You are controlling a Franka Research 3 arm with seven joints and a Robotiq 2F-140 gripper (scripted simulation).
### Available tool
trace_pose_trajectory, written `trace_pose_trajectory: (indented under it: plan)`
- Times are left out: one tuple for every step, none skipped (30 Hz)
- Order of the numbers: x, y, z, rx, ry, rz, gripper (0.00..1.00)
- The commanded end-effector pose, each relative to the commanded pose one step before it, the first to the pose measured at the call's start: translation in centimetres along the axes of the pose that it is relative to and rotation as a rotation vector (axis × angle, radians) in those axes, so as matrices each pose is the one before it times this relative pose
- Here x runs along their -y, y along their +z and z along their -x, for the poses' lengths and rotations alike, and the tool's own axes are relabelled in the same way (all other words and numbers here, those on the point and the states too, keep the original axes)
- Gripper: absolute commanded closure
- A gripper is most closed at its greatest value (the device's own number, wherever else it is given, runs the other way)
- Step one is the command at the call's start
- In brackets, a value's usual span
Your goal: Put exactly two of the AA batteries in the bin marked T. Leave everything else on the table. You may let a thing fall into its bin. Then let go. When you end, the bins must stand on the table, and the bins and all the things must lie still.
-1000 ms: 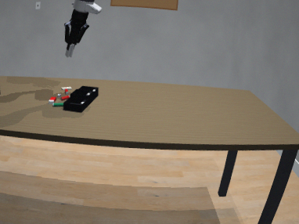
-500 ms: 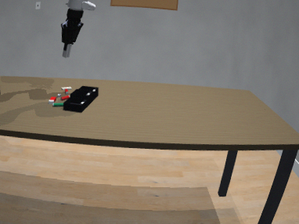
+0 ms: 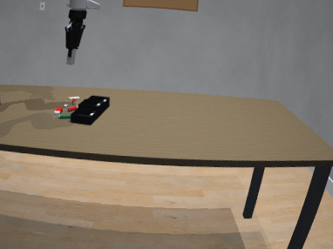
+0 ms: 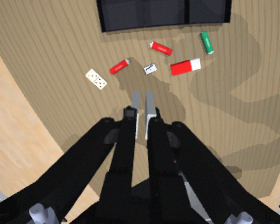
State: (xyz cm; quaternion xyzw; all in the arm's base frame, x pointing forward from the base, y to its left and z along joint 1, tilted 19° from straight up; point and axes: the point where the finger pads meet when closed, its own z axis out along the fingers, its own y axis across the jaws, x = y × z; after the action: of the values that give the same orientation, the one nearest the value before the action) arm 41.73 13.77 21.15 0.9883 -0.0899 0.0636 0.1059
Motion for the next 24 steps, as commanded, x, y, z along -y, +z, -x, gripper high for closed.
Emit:
trace_pose_trajectory:
  plan:
    - [-0.489,-0.113,-0.221,-0.03163,-0.13389,-0.00451,0.95]
    - [0.0,0.0,0.0,0.0,0.0,0.0,0.95]
    - [0.0,0.0,0.0,-0.01591,-0.04699,0.00897,0.95]
    - [0.0,0.0,0.0,-0.00632,-0.01708,0.0041,0.95]
    - [0.0,0.0,0.0,-0.005,-0.01889,0.00038,0.95]
    - [0.0,0.0,0.0,-0.00347,-0.01421,-0.00018,0.95]
    - [-0.576,0.053,0.417,-0.00887,-0.02316,0.01006,0.95]
    - [0.0,0.0,0.0,-0.00733,-0.01858,0.00835,0.95]
    - [0.0,0.0,0.0,-0.00624,-0.01883,0.00489,0.95]
    - [0.0,0.0,0.0,-0.00547,-0.01956,0.00167,0.95]
    - [0.0,0.0,0.0,-0.00519,-0.01976,0.00091,0.95]
    - [0.0,0.0,0.0,-0.00388,-0.01588,0.00016,0.95]
    - [0.0,0.0,0.0,0.0,0.0,0.0,0.95]
    - [0.0,0.0,0.0,0.0,0.0,0.0,0.95]
    - [0.0,0.0,0.0,0.0,0.0,0.0,0.95]
    - [0.0,0.0,0.0,0.0,0.0,0.0,0.95]
    - [0.0,0.0,0.0,0.0,0.0,0.0,0.95]
    - [0.0,0.0,0.0,0.0,0.0,0.0,0.95]
    - [0.0,0.0,0.0,0.0,0.0,0.0,0.95]
    - [0.0,0.0,0.0,0.0,0.0,0.0,0.95]
    - [0.0,0.0,0.0,0.0,0.0,0.0,0.95]
    - [0.0,0.0,0.0,0.0,0.0,0.0,0.95]
    - [0.0,0.0,0.0,0.0,0.0,0.0,0.95]
    - [0.0,0.0,0.0,0.0,0.0,0.0,0.95]
